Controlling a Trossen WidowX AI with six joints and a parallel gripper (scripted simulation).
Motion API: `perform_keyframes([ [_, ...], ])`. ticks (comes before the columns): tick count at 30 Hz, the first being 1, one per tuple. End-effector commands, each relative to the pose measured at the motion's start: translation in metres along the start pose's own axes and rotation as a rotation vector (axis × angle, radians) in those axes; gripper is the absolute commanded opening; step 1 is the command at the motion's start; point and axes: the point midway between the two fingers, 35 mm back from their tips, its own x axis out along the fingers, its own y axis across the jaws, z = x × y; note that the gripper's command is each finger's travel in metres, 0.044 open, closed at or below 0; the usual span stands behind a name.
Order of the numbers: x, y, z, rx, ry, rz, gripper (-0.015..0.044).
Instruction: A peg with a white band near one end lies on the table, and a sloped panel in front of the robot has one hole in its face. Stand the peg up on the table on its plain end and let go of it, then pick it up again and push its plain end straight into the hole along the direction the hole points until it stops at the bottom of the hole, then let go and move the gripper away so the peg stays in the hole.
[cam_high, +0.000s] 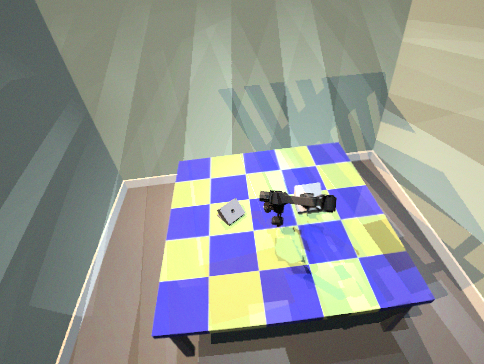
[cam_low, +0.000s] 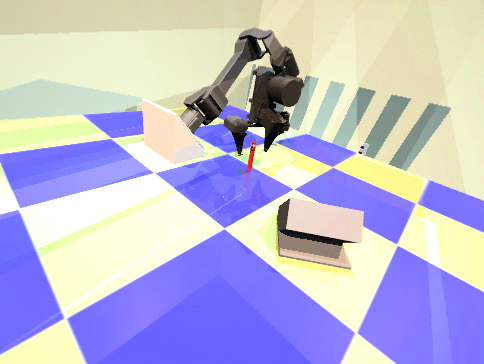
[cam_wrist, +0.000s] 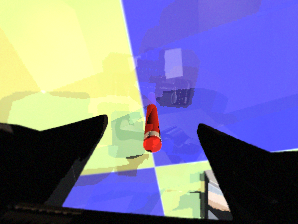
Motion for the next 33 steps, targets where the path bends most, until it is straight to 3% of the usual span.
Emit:
perform_keyframes([
  [1,0.0070,0.0002,-0.0024,0.004,0.007,0.006,0.0440],
  [7,0.0124,0.0005,-0.0033,0.003,0.008,0.008,0.0440],
  [22,0.0096,0.0005,-0.0017,0.000,0.003,0.003,0.0046],
  [33,0.0044,0.0001,-0.0007,0.000,0.002,0.001,0.0000],
])
